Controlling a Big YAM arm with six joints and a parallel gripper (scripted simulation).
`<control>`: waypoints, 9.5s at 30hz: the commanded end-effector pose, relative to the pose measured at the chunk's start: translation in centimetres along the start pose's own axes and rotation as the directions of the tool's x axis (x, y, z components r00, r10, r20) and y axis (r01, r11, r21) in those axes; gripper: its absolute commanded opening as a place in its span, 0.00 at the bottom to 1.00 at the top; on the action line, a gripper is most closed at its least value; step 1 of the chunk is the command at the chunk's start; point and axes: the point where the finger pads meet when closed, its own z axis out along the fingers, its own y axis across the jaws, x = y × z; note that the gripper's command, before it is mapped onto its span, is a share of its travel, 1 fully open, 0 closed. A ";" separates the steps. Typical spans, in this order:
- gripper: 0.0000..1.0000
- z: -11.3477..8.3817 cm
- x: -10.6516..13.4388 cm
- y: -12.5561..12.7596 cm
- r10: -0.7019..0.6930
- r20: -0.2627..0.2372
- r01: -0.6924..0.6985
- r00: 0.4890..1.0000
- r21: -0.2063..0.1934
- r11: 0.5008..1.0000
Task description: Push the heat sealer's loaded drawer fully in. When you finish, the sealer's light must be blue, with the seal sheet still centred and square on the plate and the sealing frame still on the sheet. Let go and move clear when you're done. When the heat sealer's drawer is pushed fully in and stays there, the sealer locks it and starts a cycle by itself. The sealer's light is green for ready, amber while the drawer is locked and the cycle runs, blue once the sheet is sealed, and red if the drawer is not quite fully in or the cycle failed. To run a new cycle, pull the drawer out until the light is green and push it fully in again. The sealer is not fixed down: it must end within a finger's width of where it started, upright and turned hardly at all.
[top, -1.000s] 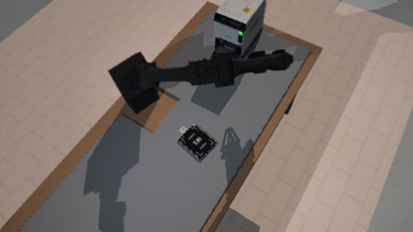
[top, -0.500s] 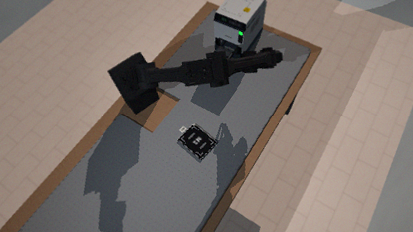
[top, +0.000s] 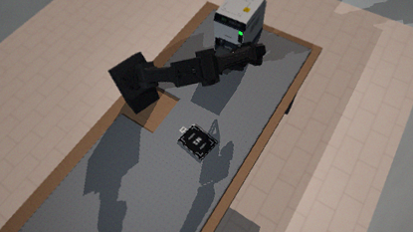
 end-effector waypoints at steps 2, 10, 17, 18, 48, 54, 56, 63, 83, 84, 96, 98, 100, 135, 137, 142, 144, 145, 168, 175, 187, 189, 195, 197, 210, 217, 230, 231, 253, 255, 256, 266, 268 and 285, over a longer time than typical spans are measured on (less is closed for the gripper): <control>0.45 -0.7 0.6 0.9 0.099 0.067 -0.099 0.993 -0.003 0.995; 0.45 0.7 3.1 0.7 0.189 0.145 -0.198 0.971 0.053 0.979; 0.45 3.2 6.3 0.5 0.258 0.204 -0.286 0.944 0.121 0.951; 0.45 3.4 6.6 0.4 0.258 0.204 -0.286 0.944 0.121 0.951; 0.45 6.1 11.9 -0.7 0.401 0.379 -0.493 0.834 0.187 0.850; 0.45 7.4 11.9 -1.5 0.407 0.375 -0.501 0.833 0.199 0.842; 0.45 7.8 12.0 -1.7 0.399 0.370 -0.492 0.839 0.204 0.846; 0.45 8.8 11.9 -2.2 0.398 0.370 -0.492 0.840 0.205 0.846; 0.45 11.5 11.0 -3.2 0.400 0.371 -0.493 0.838 0.202 0.846; 0.45 11.7 10.9 -3.2 0.400 0.372 -0.494 0.838 0.202 0.846; 0.45 11.6 10.7 -2.9 0.398 0.378 -0.491 0.836 0.191 0.850; 0.45 11.6 10.7 -2.9 0.398 0.378 -0.491 0.836 0.191 0.850; 0.45 11.6 10.7 -2.9 0.398 0.378 -0.491 0.836 0.191 0.850; 0.00 11.6 10.7 -2.9 0.398 0.378 -0.491 0.836 0.191 0.850; 0.00 11.6 10.7 -2.9 0.398 0.378 -0.491 0.836 0.191 0.850; 0.00 11.6 10.7 -2.9 0.398 0.378 -0.491 0.836 0.191 0.850; 0.00 11.6 10.7 -2.9 0.398 0.378 -0.491 0.836 0.191 0.850; 0.00 11.6 10.7 -2.9 0.398 0.378 -0.491 0.836 0.191 0.850; 0.00 12.4 9.6 0.4 0.387 0.372 -0.479 0.844 0.194 0.856; 0.00 12.5 9.2 1.1 0.387 0.373 -0.479 0.843 0.193 0.856; 0.00 12.9 8.2 2.9 0.387 0.373 -0.479 0.843 0.192 0.857; 0.00 12.9 8.1 3.0 0.387 0.374 -0.479 0.843 0.192 0.857; 0.00 13.1 7.7 3.8 0.388 0.374 -0.479 0.843 0.191 0.857; 0.00 13.2 7.5 4.1 0.388 0.374 -0.479 0.843 0.191 0.857; 0.00 13.4 7.1 3.6 0.403 0.377 -0.496 0.834 0.190 0.847; 0.00 13.4 7.1 3.6 0.403 0.377 -0.496 0.834 0.190 0.847; 0.00 13.4 7.1 3.6 0.403 0.377 -0.496 0.834 0.190 0.847; 0.00 13.4 7.1 3.6 0.403 0.377 -0.496 0.834 0.190 0.847; 0.45 13.5 7.4 3.4 0.399 0.374 -0.492 0.837 0.196 0.848; 0.45 13.5 7.5 3.4 0.399 0.373 -0.491 0.838 0.197 0.848; 0.45 13.5 7.5 3.4 0.399 0.373 -0.491 0.838 0.197 0.848; 0.45 13.5 7.5 3.4 0.399 0.373 -0.491 0.838 0.197 0.848; 0.45 13.5 7.5 3.4 0.399 0.373 -0.491 0.838 0.197 0.848; 0.45 13.5 7.5 3.4 0.399 0.373 -0.491 0.838 0.197 0.848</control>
